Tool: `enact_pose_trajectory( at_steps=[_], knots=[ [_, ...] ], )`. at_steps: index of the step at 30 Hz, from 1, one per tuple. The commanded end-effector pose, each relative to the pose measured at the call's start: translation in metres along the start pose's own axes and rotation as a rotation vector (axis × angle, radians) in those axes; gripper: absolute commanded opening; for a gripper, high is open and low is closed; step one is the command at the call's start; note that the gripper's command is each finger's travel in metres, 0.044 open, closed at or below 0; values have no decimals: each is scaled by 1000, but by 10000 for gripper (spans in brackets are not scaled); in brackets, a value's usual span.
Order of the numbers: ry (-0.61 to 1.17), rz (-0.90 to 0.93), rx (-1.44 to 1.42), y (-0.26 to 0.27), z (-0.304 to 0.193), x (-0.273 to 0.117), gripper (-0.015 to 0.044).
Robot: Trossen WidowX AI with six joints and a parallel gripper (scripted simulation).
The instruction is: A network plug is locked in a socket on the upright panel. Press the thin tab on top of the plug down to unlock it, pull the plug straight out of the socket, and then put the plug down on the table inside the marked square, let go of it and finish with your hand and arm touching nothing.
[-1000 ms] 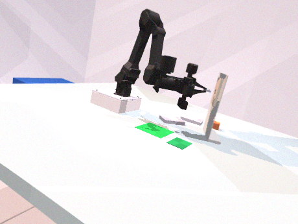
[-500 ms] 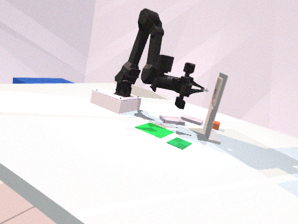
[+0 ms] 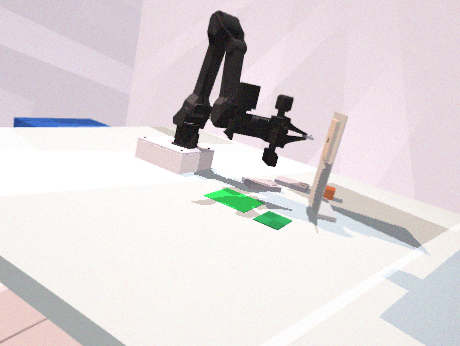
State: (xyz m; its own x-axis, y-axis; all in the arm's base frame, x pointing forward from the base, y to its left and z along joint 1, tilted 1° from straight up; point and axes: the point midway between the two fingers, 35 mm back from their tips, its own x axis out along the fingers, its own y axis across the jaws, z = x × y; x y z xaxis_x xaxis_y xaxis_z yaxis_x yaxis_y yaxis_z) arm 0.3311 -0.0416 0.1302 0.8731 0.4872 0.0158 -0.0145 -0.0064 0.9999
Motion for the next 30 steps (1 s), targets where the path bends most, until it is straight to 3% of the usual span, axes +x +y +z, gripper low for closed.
enact_pose_trajectory(
  at_steps=[1, 30],
  knots=[
    [2, -1, 4, 0, -1, -4, 0],
    [1, -2, 1, 19, -2, -16, 0]
  ],
)
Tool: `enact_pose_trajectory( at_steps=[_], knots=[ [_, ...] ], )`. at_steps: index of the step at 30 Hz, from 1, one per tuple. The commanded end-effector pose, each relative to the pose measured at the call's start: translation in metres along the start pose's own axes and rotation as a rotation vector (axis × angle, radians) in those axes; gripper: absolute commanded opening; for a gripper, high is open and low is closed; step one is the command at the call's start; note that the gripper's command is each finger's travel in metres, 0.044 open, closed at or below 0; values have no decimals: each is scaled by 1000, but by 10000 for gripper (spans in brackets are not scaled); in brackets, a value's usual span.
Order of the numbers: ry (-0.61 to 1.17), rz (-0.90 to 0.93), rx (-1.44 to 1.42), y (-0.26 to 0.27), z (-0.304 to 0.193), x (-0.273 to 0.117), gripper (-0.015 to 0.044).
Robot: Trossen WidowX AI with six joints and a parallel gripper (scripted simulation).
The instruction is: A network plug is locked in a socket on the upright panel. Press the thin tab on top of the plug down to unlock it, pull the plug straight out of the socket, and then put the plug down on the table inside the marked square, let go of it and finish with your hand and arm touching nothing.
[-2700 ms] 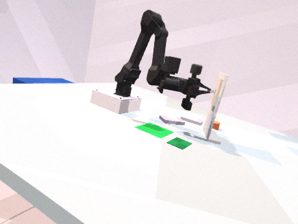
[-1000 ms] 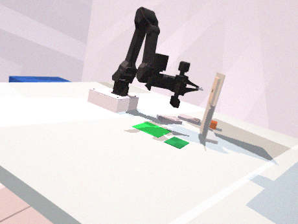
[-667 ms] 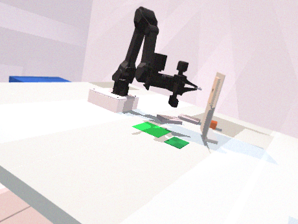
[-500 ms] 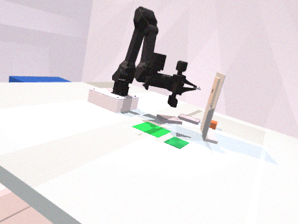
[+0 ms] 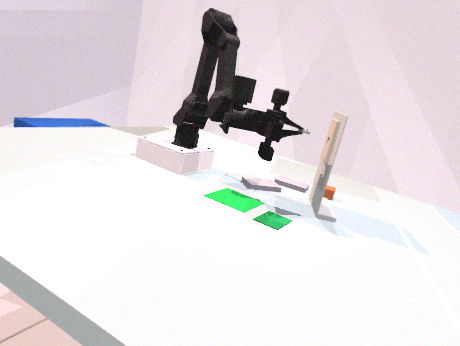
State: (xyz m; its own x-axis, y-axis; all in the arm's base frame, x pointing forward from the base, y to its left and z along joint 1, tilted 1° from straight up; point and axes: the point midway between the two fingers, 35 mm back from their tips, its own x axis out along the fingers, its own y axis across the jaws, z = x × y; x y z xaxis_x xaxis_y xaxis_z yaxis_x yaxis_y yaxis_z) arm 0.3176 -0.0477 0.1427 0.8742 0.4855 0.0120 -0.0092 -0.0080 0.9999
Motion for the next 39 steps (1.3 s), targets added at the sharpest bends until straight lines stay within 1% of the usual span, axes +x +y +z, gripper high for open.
enact_pose_trajectory(
  at_steps=[1, 28, 39],
  knots=[
    [3, 2, -3, 8, -1, -2, 0],
    [1, 0, 3, 47, -12, -16, 0],
    [-227, -105, 169, 23, 21, -18, 0]
  ],
)
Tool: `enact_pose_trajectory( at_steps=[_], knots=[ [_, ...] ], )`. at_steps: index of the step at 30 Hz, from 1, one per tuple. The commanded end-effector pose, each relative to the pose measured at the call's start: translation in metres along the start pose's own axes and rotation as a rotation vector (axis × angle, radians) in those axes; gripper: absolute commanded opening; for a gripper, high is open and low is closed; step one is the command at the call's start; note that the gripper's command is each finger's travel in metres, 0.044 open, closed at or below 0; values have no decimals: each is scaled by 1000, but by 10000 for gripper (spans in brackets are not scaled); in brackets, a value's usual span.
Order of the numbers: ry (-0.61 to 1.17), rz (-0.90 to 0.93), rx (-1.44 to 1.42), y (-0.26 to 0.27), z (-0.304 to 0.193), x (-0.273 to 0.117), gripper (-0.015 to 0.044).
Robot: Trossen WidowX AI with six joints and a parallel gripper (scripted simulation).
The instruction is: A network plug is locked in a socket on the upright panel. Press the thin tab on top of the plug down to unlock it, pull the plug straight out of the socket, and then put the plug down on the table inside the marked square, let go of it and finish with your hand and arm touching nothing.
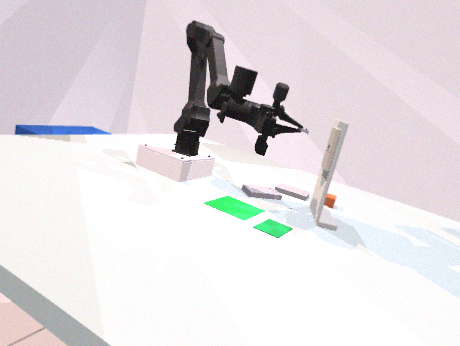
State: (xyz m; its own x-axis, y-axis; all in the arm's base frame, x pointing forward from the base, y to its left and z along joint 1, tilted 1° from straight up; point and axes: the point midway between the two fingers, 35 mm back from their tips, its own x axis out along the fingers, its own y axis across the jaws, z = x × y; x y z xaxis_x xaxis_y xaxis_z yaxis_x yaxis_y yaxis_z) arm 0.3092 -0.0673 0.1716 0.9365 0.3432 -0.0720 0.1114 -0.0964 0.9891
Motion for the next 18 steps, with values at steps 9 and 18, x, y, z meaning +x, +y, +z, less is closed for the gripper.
enact_pose_trajectory(
  at_steps=[9, 18],
  knots=[
    [-266, -154, 159, -31, 35, -5, 0],
    [-460, -308, 253, -62, 54, -21, 0]
  ],
)
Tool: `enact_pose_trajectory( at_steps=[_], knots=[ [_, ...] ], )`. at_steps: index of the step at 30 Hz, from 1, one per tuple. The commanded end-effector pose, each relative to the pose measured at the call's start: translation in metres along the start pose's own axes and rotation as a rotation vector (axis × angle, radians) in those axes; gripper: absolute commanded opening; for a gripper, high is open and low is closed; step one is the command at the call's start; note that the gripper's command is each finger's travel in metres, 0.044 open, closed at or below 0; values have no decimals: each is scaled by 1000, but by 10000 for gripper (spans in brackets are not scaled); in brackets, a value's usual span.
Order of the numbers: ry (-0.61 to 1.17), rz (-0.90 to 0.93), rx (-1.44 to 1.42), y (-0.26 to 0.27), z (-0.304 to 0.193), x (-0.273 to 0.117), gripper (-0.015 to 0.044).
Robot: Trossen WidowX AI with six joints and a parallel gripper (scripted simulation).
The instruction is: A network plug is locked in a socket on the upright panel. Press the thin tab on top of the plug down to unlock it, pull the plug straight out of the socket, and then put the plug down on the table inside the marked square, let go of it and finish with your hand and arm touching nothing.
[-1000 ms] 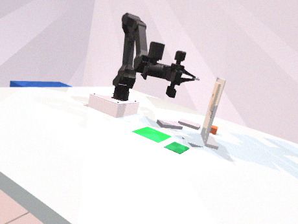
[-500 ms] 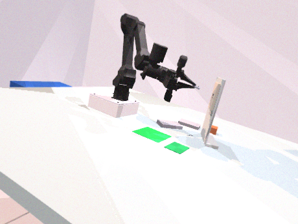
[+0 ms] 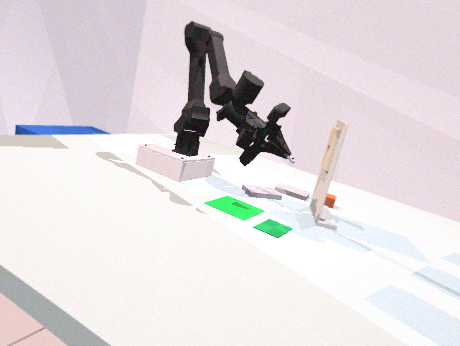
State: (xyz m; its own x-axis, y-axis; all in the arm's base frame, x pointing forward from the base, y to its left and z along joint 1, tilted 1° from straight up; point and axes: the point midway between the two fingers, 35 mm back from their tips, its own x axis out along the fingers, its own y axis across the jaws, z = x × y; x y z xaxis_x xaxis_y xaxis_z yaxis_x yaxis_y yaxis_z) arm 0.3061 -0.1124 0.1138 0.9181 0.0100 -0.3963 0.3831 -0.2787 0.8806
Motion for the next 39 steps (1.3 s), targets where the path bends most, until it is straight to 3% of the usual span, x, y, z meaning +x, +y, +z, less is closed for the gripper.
enact_pose_trajectory(
  at_steps=[1, 20, 39],
  knots=[
    [-91, -64, 24, -11, 12, -2, 0],
    [-502, -439, 91, -76, 56, -41, 0],
    [-515, -454, 92, -89, 62, -36, 0]
  ],
)
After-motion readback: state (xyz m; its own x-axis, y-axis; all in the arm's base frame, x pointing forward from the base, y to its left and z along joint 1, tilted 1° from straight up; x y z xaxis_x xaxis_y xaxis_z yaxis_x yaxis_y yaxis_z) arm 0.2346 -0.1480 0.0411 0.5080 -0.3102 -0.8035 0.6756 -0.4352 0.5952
